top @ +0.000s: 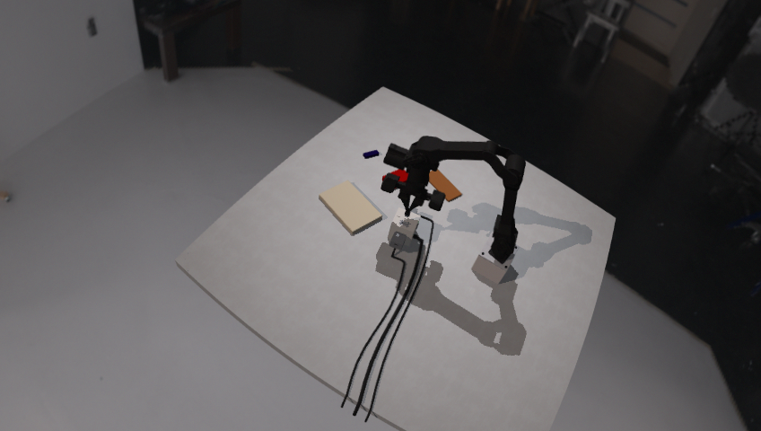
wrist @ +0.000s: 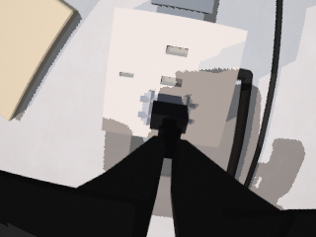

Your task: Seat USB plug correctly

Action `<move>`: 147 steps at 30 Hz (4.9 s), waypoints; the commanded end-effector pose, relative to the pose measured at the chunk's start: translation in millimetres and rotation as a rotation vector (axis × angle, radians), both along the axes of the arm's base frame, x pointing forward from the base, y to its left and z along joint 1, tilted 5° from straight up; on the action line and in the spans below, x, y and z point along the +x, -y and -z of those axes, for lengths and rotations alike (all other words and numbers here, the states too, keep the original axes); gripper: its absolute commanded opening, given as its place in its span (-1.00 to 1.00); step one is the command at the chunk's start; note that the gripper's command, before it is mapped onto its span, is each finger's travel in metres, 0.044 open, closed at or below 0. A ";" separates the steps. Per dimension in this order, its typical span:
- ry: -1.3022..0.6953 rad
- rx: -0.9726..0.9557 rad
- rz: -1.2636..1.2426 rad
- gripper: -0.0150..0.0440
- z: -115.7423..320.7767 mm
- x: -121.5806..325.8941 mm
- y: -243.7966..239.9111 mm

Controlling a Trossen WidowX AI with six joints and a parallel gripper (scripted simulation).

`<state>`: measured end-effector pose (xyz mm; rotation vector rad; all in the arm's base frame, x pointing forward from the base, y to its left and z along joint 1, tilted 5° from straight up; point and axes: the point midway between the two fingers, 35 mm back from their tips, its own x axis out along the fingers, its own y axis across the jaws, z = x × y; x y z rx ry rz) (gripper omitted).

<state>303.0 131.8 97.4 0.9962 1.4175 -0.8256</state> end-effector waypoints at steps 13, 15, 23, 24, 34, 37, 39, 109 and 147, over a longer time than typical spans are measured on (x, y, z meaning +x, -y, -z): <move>-0.007 0.017 -0.002 -0.49 2.4 -0.5 -1.7; -0.008 0.019 -0.002 -0.49 2.6 -0.6 -1.8; -0.011 0.026 -0.002 -0.49 3.5 -0.9 -2.4; -0.011 0.027 -0.002 -0.49 3.6 -1.0 -2.5; -0.015 0.036 -0.002 -0.49 4.7 -1.4 -3.3; -0.016 0.038 -0.002 -0.49 5.0 -1.5 -3.5; -0.017 0.040 -0.002 -0.49 5.2 -1.6 -3.6; -0.035 0.085 -0.001 -0.49 13.3 -3.7 -7.7; -0.035 0.085 -0.001 -0.49 17.9 -3.6 -8.1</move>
